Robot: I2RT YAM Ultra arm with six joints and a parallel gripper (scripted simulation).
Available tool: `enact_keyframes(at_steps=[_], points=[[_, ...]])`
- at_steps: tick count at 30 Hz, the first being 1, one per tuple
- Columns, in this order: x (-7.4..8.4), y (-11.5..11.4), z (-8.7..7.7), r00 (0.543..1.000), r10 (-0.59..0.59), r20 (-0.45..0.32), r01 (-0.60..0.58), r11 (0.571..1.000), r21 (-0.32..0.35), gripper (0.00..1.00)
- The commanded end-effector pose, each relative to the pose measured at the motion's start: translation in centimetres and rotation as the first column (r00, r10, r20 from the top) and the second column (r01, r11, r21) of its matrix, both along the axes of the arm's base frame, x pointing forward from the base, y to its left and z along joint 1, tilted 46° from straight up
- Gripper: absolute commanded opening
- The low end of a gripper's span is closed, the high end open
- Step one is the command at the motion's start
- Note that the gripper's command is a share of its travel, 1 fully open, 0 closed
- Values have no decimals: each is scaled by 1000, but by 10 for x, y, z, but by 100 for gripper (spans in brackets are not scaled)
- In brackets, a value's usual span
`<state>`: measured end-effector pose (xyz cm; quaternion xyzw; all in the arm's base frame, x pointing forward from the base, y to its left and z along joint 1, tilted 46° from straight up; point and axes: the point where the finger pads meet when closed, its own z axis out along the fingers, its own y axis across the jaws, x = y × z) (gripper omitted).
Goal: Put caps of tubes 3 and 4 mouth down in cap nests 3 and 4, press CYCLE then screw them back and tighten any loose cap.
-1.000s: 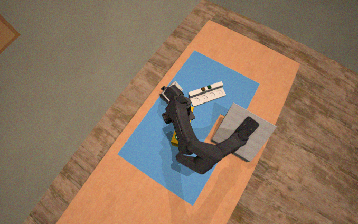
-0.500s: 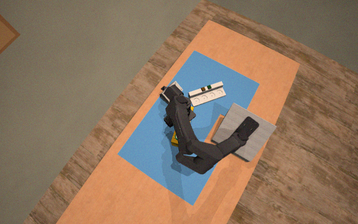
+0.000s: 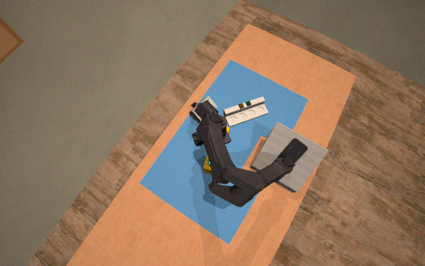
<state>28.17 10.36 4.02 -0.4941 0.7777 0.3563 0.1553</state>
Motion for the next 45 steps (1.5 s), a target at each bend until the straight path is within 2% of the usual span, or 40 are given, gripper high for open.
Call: enact_keyframes(at_steps=[1, 2, 3, 4, 5, 6, 8, 9, 10, 12, 14, 15, 16, 17, 19, 20, 21, 22, 23, 45], points=[[5, -5, 4, 962, -207, -178, 201, 978, -47, 49], [5, -5, 4, 957, -218, -189, 213, 976, -51, 49], [5, -5, 4, 931, -273, -241, 264, 962, -72, 49], [5, -5, 4, 930, -275, -243, 265, 961, -72, 49], [5, -6, 4, 897, -330, -294, 316, 944, -97, 49], [5, -6, 4, 897, -330, -294, 316, 944, -97, 49], [5, -6, 5, 823, -423, -379, 398, 906, -147, 49], [5, -6, 5, 811, -436, -390, 409, 900, -154, 49], [5, -7, 6, 763, -482, -431, 448, 875, -184, 49], [5, -7, 6, 763, -482, -431, 448, 875, -184, 49], [5, -7, 6, 643, -574, -508, 523, 813, -257, 49], [5, -7, 6, 643, -574, -508, 523, 813, -257, 49], [5, -8, 6, 577, -613, -539, 553, 779, -295, 49], [5, -8, 6, 577, -613, -539, 553, 779, -295, 49], [5, -8, 6, 451, -674, -585, 595, 715, -366, 49], [5, -8, 6, 435, -681, -589, 600, 707, -374, 49], [5, -8, 6, 363, -708, -606, 616, 670, -413, 49], [5, -8, 5, 359, -709, -607, 617, 668, -416, 49], [5, -8, 5, 281, -732, -620, 629, 629, -457, 49], [6, -10, 6, 278, -733, -621, 629, 627, -459, 49]])
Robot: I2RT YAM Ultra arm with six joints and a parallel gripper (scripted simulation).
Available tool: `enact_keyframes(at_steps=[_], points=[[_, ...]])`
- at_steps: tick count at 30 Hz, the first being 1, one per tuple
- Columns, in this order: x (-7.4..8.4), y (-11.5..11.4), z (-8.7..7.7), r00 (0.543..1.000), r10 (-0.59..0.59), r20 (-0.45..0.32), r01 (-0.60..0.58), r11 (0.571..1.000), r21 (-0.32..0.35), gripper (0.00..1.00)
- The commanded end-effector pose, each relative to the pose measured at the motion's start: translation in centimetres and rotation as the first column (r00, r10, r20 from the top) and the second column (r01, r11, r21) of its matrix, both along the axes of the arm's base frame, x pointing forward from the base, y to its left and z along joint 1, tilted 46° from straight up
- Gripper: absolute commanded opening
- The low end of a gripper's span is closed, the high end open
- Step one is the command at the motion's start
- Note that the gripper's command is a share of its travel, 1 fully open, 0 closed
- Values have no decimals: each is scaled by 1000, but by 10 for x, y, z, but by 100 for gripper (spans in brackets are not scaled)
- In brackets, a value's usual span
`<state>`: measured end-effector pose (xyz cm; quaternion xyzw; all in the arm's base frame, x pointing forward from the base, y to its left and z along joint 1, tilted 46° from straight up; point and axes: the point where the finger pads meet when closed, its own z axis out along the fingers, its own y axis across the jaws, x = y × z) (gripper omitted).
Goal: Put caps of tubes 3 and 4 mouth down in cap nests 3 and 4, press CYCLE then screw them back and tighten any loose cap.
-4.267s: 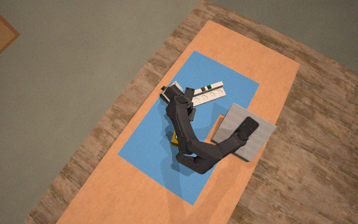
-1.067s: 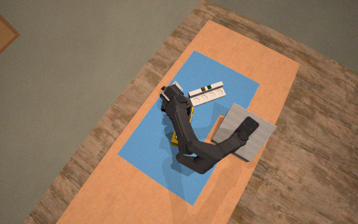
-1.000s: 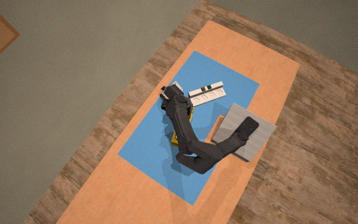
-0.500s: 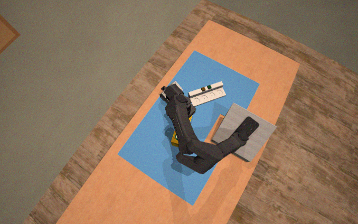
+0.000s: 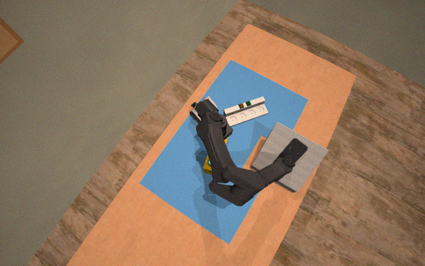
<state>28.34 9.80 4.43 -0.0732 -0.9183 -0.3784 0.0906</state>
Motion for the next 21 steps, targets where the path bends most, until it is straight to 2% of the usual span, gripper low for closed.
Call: enact_keyframes(at_steps=[1, 3, 4, 18, 21], points=[[5, -5, 2, 1000, -17, 10, 17, 1000, -2, 49], [5, -5, 2, 1000, -17, 10, 17, 1000, -2, 49], [5, -5, 2, 1000, -17, 10, 17, 1000, -2, 0], [5, -5, 2, 1000, -17, 10, 17, 1000, -2, 0], [6, -11, 9, 1000, -17, 10, 17, 1000, -2, 0]])
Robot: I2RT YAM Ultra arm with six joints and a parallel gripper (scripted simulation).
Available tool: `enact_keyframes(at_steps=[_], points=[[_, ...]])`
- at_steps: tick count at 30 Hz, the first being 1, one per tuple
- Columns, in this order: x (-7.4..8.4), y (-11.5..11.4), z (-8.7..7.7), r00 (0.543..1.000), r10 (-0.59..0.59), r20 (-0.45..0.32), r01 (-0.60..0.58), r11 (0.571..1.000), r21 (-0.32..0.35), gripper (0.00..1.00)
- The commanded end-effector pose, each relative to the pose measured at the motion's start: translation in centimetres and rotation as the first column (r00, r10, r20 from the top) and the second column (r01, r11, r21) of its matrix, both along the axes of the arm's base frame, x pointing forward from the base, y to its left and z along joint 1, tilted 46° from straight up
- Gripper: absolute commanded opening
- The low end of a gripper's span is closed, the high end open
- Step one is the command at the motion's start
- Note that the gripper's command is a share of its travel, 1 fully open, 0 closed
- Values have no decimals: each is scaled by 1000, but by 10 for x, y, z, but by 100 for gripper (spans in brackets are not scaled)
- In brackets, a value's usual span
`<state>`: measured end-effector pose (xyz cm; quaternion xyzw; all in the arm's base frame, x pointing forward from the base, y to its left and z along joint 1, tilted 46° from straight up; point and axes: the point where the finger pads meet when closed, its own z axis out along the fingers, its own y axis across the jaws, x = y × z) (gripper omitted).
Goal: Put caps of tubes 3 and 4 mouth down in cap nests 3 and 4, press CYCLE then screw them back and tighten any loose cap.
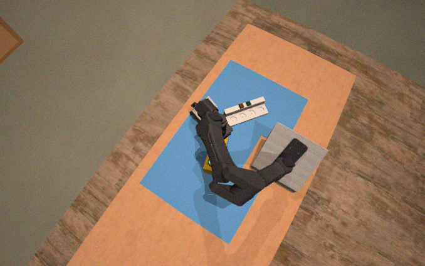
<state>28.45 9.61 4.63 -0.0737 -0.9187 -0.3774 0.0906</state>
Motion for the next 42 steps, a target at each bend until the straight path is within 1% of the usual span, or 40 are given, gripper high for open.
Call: enact_keyframes(at_steps=[1, 9, 14, 16, 18, 29, 31, 42], points=[[5, -11, 9, 1000, -17, 11, 17, 1000, 0, 0], [7, -28, 25, 1000, -17, 10, 17, 1000, 0, 0], [7, -28, 25, 1000, -17, 10, 17, 1000, 0, 0], [5, -40, 13, 985, -133, -106, 131, 991, -25, 0], [4, -52, 2, 944, -249, -217, 241, 969, -62, 0], [-6, -117, -63, 940, -257, -223, 248, 966, -67, 0], [-6, -117, -63, 940, -257, -223, 248, 966, -67, 0], [-15, -182, -127, 940, -257, -222, 248, 966, -68, 0]])
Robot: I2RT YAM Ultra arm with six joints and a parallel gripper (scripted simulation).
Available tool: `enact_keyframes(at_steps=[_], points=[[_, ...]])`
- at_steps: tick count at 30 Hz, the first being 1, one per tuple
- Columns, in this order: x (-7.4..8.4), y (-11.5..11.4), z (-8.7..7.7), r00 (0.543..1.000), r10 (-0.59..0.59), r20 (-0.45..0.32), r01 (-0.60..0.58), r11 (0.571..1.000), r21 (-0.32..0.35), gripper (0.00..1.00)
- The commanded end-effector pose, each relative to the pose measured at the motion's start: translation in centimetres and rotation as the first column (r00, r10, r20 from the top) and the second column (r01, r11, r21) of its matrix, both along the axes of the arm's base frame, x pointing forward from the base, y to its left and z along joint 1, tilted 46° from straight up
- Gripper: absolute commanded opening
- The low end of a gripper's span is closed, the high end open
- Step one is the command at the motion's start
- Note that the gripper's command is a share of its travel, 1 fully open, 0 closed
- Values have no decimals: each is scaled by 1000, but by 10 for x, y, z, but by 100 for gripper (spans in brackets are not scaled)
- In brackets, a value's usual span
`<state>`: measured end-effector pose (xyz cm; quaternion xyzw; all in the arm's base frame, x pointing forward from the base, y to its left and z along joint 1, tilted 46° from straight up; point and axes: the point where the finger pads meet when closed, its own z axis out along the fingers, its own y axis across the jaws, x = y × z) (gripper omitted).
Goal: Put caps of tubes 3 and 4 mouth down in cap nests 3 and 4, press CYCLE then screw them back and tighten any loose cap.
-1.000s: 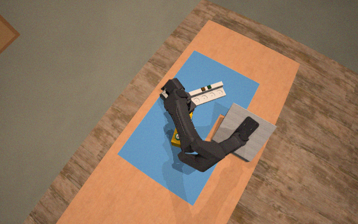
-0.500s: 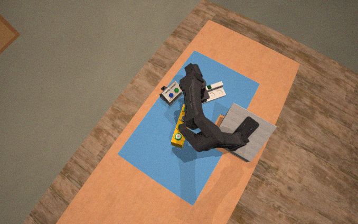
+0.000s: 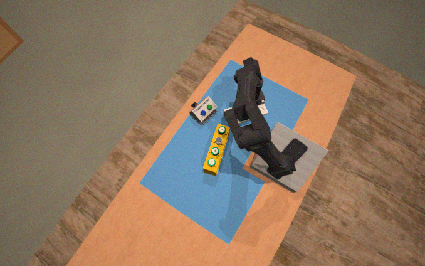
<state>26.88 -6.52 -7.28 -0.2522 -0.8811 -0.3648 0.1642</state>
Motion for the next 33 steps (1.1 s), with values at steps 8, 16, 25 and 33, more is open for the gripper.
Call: enact_keyframes(at_steps=[8, 16, 25, 33], points=[[-3, -48, -34, 999, 24, 44, -23, 999, -28, 0], [-4, -37, -44, 999, 24, 44, -23, 999, -28, 0], [-7, -12, -69, 999, 24, 44, -23, 999, -27, 0], [-11, 16, -97, 999, 24, 45, -23, 999, -26, 0]])
